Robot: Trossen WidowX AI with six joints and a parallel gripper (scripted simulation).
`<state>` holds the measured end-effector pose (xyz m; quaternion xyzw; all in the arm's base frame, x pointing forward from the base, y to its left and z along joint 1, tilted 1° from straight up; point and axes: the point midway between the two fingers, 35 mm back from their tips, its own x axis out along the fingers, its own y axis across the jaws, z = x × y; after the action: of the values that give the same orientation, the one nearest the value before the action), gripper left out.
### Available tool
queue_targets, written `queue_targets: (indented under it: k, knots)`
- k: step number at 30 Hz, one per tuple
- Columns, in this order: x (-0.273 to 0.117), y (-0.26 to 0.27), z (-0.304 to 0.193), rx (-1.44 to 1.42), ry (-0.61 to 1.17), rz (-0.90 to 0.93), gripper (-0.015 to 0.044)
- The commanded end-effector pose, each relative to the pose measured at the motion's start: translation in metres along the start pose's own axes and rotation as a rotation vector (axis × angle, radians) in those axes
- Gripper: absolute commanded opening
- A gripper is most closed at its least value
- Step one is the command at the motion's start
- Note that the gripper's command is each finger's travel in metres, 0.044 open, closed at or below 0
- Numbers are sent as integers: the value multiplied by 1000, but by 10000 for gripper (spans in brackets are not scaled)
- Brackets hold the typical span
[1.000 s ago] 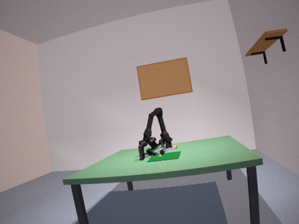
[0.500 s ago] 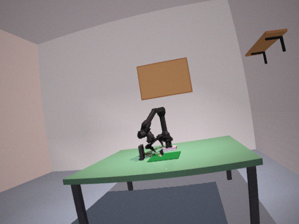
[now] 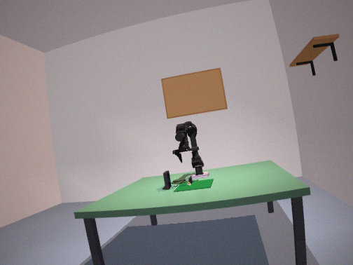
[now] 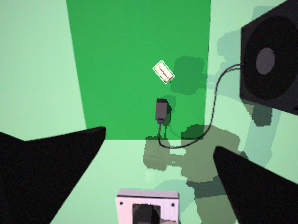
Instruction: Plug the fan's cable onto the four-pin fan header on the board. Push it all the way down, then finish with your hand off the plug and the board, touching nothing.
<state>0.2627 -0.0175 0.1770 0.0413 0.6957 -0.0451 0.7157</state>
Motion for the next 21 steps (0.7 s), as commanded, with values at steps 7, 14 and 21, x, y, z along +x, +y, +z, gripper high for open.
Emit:
queue_targets:
  k: [7,14,21]
  knots:
    - [16,-1,3,-57,2,-19,440]
    - [94,-2,1,-100,2,-19,440]
    - [98,-2,0,-101,2,-19,440]
